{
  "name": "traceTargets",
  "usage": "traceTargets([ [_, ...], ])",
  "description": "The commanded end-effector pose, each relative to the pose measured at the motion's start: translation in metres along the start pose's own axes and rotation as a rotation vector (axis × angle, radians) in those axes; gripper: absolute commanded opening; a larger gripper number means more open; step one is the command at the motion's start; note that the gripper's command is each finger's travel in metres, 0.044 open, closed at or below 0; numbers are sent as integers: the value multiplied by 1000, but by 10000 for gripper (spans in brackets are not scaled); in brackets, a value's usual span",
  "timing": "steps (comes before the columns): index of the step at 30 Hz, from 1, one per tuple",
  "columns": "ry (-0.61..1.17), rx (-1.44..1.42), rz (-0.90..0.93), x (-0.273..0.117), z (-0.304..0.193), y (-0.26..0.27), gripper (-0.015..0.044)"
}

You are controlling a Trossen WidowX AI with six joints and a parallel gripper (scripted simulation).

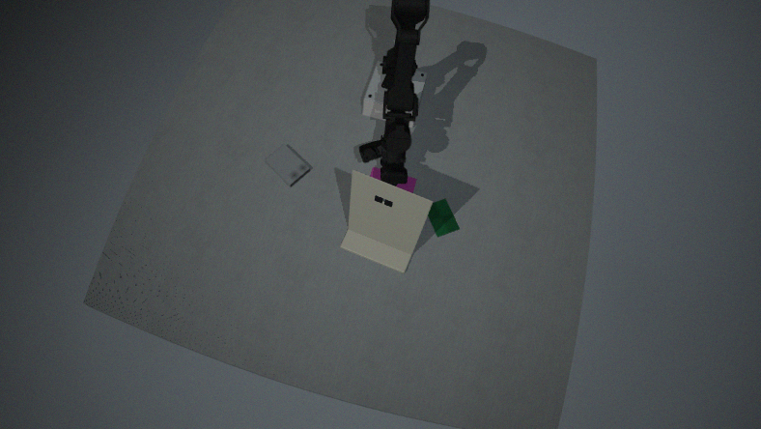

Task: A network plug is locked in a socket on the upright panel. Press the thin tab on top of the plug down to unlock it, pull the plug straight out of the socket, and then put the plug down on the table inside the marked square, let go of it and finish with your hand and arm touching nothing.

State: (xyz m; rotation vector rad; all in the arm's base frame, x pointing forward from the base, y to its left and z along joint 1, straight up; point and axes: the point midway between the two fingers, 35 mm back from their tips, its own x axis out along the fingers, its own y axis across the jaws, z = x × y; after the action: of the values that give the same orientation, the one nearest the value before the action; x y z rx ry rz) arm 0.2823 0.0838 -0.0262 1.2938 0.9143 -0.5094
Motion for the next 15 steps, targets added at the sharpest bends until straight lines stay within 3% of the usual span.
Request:
traceTargets([
  [1, 3, 3, 0, 1, 0, -1, 0],
  [13, 0, 2, 0, 2, 0, -1, 0],
  [15, 0, 2, 0, 2, 0, -1, 52],
])
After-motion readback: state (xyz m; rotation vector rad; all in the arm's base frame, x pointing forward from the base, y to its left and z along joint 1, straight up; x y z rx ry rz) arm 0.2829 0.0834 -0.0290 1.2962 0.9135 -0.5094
